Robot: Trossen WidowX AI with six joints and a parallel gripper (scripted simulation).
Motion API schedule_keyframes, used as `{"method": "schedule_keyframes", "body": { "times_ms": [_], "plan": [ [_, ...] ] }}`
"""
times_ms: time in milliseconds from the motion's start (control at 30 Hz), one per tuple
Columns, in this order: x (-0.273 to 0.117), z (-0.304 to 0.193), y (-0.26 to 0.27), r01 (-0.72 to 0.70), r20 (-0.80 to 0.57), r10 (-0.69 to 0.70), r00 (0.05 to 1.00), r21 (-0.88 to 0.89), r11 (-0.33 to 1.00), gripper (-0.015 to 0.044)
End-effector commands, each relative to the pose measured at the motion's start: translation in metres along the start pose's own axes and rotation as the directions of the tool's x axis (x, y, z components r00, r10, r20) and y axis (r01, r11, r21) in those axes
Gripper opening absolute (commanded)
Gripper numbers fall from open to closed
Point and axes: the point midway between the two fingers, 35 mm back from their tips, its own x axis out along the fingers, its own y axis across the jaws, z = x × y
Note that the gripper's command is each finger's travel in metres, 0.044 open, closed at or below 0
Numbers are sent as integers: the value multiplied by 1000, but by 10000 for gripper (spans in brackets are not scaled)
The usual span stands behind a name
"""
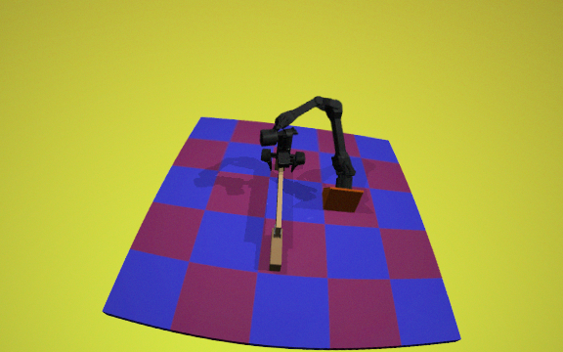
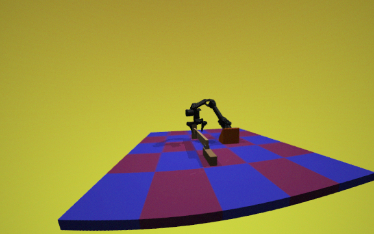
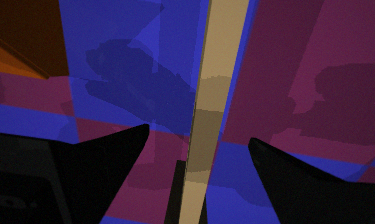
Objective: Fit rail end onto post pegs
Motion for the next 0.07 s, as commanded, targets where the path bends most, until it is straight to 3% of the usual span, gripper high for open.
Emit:
{"method": "schedule_keyframes", "body": {
  "times_ms": [0,33],
  "plan": [
    [-3,1,-2,6,5,-6,1000,8,1000,440],
    [-3,1,-2,6,5,-6,1000,8,1000,440]
  ]
}}
